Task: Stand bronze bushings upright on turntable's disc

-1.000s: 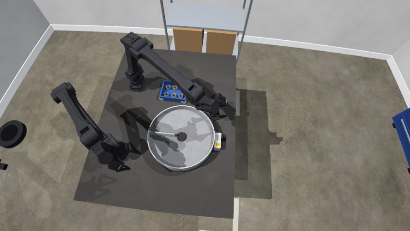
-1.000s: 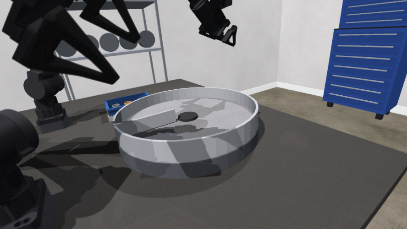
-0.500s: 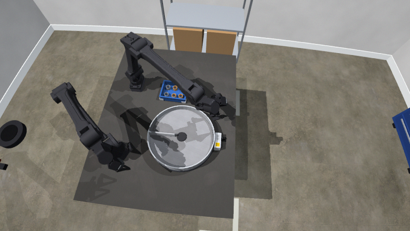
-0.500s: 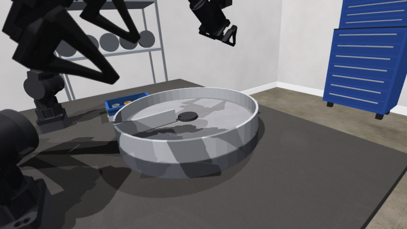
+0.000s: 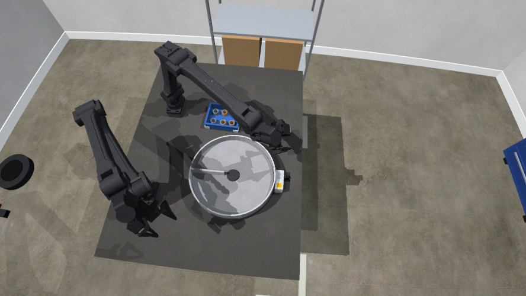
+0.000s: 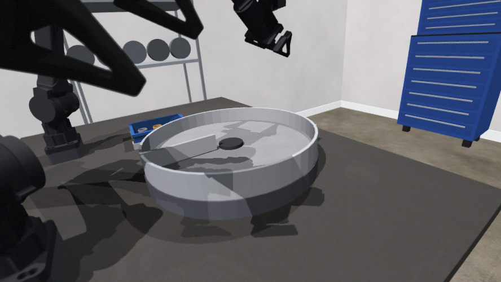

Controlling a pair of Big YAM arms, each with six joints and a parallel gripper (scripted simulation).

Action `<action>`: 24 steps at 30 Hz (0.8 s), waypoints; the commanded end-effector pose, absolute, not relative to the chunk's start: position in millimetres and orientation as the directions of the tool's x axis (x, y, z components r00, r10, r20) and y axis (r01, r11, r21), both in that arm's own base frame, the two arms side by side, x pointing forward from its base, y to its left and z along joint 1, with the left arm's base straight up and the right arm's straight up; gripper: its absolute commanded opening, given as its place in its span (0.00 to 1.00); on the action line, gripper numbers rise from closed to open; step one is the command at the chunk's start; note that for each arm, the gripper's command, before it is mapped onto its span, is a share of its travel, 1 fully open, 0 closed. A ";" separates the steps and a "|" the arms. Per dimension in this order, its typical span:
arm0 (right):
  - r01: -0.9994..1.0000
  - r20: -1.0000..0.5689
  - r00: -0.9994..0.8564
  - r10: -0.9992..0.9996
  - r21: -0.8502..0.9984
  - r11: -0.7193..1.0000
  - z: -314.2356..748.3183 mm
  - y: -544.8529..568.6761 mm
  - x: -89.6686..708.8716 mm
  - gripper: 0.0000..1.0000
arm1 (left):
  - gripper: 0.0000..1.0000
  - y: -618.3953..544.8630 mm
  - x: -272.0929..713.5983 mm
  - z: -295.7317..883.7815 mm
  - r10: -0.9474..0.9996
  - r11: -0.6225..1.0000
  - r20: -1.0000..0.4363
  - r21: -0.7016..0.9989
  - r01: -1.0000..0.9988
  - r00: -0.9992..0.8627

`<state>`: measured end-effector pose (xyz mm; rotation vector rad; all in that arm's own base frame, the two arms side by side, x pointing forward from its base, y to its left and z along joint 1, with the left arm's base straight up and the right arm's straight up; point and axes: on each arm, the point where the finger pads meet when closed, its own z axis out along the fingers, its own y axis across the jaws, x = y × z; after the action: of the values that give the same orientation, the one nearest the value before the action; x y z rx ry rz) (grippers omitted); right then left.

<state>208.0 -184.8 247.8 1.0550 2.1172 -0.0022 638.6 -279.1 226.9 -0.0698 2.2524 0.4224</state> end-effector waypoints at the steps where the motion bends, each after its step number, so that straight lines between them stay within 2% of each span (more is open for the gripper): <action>1: 0.677 -0.731 -0.308 0.609 0.281 0.680 301.9 -224.9 224.6 1.00 | 1.00 -283.6 645.9 249.5 0.068 0.949 -0.776 0.245 -0.200 -0.628; 11: 0.868 -0.905 -0.089 0.417 0.134 0.478 384.3 -379.3 176.1 1.00 | 1.00 -283.6 645.9 249.5 0.068 0.949 -0.776 0.245 -0.200 -0.628; 16: 0.941 -0.959 -0.023 0.283 0.075 0.329 425.5 -447.6 125.9 1.00 | 1.00 -283.6 645.9 249.5 0.068 0.949 -0.776 0.245 -0.200 -0.628; 18: 0.941 -0.959 -0.023 0.283 0.075 0.329 425.5 -447.6 125.9 1.00 | 1.00 -283.6 645.9 249.5 0.068 0.949 -0.776 0.245 -0.200 -0.628; 24: 0.995 -0.995 0.008 0.095 0.018 0.101 476.6 -518.6 38.6 1.00 | 1.00 -283.6 645.9 249.5 0.068 0.949 -0.776 0.245 -0.200 -0.628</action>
<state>69.8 -477.1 411.4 1.2645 1.4462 -0.9328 638.6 -279.1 226.9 -0.0698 2.2524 0.4224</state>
